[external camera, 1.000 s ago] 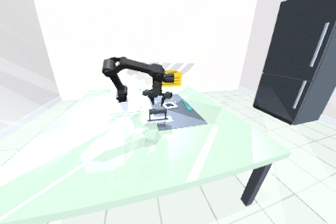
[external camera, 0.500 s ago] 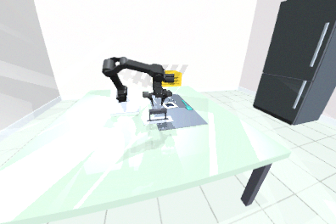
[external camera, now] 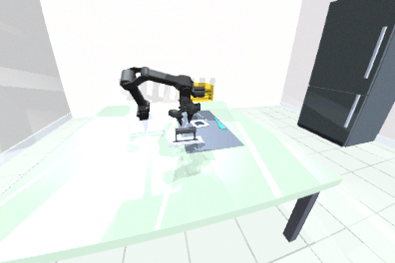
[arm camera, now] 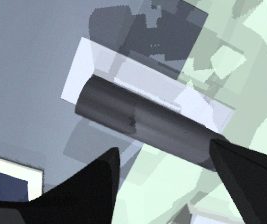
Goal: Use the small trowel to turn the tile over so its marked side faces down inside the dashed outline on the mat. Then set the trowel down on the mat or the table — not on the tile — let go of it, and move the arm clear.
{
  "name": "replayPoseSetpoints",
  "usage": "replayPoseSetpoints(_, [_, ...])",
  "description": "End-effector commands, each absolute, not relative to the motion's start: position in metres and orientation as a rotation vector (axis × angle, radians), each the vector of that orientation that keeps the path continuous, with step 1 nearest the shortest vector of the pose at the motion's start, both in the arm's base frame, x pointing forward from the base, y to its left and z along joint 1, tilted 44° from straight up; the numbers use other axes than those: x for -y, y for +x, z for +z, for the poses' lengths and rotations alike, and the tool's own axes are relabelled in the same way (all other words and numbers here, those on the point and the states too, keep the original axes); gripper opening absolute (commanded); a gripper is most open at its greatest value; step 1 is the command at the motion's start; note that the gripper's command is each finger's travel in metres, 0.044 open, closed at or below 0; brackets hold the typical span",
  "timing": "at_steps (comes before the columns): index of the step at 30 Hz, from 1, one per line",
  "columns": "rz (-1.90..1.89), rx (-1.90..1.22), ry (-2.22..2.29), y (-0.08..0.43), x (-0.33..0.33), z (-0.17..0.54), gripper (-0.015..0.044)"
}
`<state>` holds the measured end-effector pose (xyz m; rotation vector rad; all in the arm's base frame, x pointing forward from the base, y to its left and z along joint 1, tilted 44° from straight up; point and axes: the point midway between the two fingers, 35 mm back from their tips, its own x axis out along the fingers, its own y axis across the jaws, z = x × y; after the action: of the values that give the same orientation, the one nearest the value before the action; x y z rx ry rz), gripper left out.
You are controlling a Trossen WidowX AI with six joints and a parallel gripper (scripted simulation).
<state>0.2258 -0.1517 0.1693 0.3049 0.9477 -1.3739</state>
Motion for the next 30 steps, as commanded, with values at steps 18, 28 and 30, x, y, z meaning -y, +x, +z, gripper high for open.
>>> replayPoseSetpoints(18, [-0.958,-1.361,-0.239,0.2265,0.1527,0.1699,0.0270])
replayPoseSetpoints(28, [-0.733,-1.513,-0.484,0.2265,0.1530,0.1699,0.0270])
replayPoseSetpoints(30, [-0.729,-1.515,-0.488,0.2265,0.1530,0.1699,0.0270])
